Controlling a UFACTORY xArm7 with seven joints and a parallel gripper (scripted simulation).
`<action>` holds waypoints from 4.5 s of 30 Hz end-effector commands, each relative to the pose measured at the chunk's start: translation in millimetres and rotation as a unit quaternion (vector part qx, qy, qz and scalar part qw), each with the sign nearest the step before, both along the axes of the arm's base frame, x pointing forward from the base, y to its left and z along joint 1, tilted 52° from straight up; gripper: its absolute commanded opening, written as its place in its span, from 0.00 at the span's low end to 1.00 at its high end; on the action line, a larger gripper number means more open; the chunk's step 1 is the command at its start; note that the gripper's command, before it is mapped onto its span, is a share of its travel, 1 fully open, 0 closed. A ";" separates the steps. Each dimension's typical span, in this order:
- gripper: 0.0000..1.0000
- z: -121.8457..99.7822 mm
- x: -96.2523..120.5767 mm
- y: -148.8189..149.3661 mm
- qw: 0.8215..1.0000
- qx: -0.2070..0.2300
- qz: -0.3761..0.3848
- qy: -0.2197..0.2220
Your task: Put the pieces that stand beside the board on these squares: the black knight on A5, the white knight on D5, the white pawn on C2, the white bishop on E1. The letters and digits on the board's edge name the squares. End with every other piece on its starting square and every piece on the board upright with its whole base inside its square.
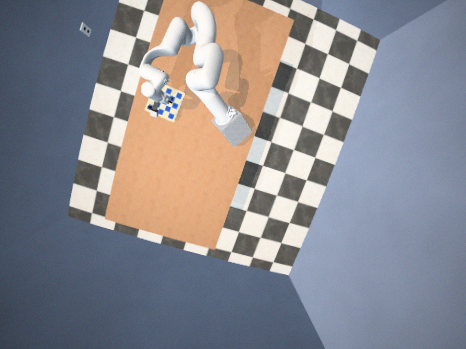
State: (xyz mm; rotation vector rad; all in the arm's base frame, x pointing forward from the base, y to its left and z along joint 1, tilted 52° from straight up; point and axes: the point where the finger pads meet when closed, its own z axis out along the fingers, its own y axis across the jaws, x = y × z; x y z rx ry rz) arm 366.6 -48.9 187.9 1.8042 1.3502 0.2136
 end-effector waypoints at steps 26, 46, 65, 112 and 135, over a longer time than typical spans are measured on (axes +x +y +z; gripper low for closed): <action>0.00 -37.8 37.4 -30.4 1.000 0.000 0.002 -0.002; 0.00 -39.3 38.7 -31.6 1.000 0.000 0.002 -0.001; 0.00 -39.3 38.7 -31.6 1.000 0.000 0.002 -0.001; 0.00 -39.3 39.2 -31.4 1.000 0.000 0.002 -0.001; 0.00 -40.7 40.5 -32.6 1.000 0.000 0.002 -0.001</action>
